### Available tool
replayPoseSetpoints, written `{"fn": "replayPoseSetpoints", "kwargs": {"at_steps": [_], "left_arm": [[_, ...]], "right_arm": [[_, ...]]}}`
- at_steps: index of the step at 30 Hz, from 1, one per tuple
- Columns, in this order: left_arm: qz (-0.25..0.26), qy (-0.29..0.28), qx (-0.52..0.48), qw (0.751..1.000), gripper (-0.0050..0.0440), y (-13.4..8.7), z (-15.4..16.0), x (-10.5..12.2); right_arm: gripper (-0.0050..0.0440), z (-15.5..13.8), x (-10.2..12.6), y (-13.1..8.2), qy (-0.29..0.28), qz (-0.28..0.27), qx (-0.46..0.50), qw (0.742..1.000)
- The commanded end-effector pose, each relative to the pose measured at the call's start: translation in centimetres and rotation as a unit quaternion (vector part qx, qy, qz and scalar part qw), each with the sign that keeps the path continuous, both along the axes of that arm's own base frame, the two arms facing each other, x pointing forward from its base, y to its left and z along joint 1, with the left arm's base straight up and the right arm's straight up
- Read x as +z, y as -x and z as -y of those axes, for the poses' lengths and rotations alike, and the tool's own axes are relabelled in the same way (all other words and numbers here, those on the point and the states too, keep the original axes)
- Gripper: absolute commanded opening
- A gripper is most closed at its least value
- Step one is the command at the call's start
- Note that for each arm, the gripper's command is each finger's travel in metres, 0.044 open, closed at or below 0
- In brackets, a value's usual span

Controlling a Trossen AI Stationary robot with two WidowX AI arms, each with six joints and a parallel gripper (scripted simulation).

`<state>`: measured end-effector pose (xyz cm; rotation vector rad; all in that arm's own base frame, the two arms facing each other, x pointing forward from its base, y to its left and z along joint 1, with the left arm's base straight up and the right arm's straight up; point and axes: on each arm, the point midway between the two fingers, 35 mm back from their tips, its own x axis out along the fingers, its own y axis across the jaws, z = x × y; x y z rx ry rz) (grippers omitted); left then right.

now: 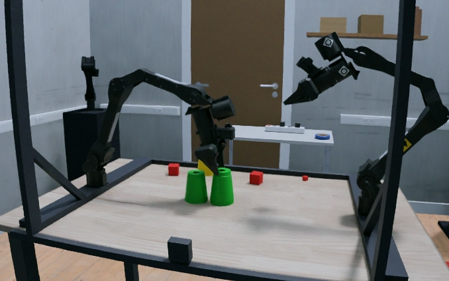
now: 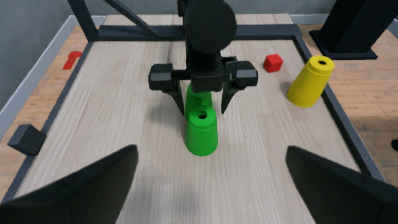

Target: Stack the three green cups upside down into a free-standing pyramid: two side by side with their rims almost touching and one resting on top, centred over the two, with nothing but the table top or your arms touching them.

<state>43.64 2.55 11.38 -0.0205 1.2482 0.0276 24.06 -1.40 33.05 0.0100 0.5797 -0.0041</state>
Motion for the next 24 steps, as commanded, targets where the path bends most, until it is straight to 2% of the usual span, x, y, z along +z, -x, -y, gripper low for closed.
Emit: {"fn": "replayPoseSetpoints", "kwargs": {"at_steps": [1, 7, 11, 17, 19, 22, 24], "left_arm": [[0.018, -0.001, -0.004, 1.0, 0.0376, -0.7, 0.2, 0.3], [0.024, -0.001, -0.003, 1.0, 0.0376, -1.5, 0.3, 0.5], [0.034, -0.002, -0.004, 0.999, 0.028, -1.2, 0.2, 1.5], [0.037, -0.002, -0.003, 0.999, 0.0199, -1.2, 0.2, 1.7], [0.037, -0.002, -0.003, 0.999, 0.0151, -1.1, 0.2, 1.7], [0.039, -0.002, -0.004, 0.999, 0.0223, -1.2, 0.1, 1.9], [0.039, -0.002, -0.004, 0.999, 0.0223, -1.2, 0.1, 1.9]], "right_arm": [[0.04, -0.1, 0.7, 0.2, 0.0, 0.011, 0.001, 1.0], [0.04, -0.1, 0.7, 0.2, 0.0, 0.011, 0.001, 1.0], [0.04, -0.1, 0.7, 0.2, 0.0, 0.011, 0.001, 1.0], [0.04, -0.1, 0.7, 0.2, 0.0, 0.011, 0.001, 1.0], [0.04, -0.1, 0.7, 0.2, 0.0, 0.011, 0.001, 1.0], [0.04, -0.1, 0.7, 0.2, 0.0, 0.011, 0.001, 1.0], [0.04, -0.1, 0.7, 0.2, 0.0, 0.011, 0.001, 1.0]]}}
